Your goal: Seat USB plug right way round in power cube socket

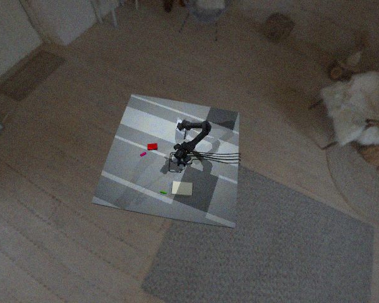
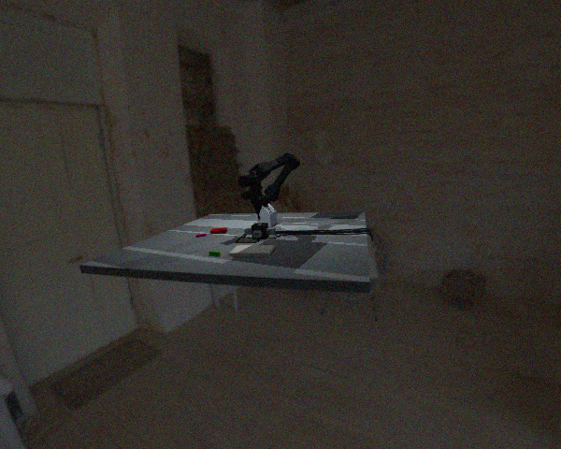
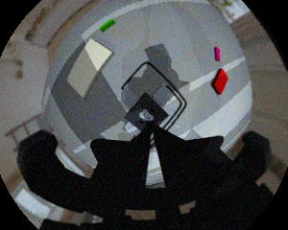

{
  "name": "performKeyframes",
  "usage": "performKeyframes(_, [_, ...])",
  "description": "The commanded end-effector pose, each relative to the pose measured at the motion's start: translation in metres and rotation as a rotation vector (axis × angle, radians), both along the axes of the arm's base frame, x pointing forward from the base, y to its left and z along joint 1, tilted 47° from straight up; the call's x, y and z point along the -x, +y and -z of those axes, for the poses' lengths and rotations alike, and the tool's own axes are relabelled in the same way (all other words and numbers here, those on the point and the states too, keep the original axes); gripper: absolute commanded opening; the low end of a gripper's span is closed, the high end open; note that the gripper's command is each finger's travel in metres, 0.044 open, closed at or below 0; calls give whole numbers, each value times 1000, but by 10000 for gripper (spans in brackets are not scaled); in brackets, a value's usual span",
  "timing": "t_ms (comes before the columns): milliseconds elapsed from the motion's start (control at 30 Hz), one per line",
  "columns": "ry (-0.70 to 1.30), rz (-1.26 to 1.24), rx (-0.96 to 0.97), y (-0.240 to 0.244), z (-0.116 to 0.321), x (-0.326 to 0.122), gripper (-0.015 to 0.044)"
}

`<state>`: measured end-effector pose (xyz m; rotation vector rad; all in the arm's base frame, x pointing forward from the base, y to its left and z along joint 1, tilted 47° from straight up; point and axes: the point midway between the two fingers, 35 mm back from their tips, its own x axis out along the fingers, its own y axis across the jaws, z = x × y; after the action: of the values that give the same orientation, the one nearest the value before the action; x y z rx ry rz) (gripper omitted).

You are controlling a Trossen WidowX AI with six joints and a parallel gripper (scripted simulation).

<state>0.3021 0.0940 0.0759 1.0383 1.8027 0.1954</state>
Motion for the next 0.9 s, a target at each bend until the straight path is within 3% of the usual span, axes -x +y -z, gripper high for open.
performKeyframes(0, [-75, -72, -13, 0, 0, 0, 0])
performKeyframes(867, [-567, -535, -99, 0, 0, 0, 0])
